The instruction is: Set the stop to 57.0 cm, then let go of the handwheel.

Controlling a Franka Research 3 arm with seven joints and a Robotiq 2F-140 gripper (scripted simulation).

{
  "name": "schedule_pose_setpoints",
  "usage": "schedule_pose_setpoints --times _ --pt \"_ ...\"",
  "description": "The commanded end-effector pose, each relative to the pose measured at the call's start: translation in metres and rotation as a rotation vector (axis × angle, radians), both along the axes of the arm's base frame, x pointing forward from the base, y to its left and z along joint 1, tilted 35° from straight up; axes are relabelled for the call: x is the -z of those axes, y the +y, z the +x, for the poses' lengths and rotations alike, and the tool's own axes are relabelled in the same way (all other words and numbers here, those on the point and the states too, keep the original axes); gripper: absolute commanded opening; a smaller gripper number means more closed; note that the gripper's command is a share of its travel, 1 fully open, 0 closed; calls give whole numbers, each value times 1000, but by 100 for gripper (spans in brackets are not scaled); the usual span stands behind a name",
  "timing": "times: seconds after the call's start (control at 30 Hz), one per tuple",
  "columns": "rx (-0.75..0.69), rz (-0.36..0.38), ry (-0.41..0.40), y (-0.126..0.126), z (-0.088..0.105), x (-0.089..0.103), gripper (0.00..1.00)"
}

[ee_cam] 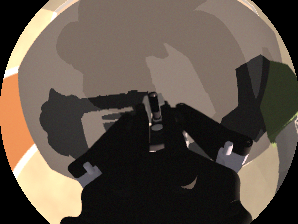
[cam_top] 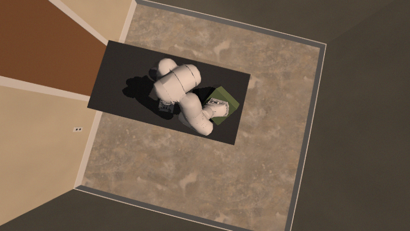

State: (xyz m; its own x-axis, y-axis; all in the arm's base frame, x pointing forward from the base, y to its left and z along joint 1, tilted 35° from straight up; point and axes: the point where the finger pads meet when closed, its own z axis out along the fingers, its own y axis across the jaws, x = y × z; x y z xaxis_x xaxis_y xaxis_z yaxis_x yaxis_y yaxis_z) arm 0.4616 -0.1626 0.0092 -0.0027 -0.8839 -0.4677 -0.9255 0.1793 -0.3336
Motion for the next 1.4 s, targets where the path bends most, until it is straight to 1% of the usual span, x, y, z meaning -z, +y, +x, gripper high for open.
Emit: schedule_pose_setpoints --times 0.0,0.4,0.43,1.37 --pt "6 2 1 -2 1 0 4" --pt "6 2 1 -2 1 0 4" --pt "6 2 1 -2 1 0 33" --pt "6 2 1 -2 1 0 33"
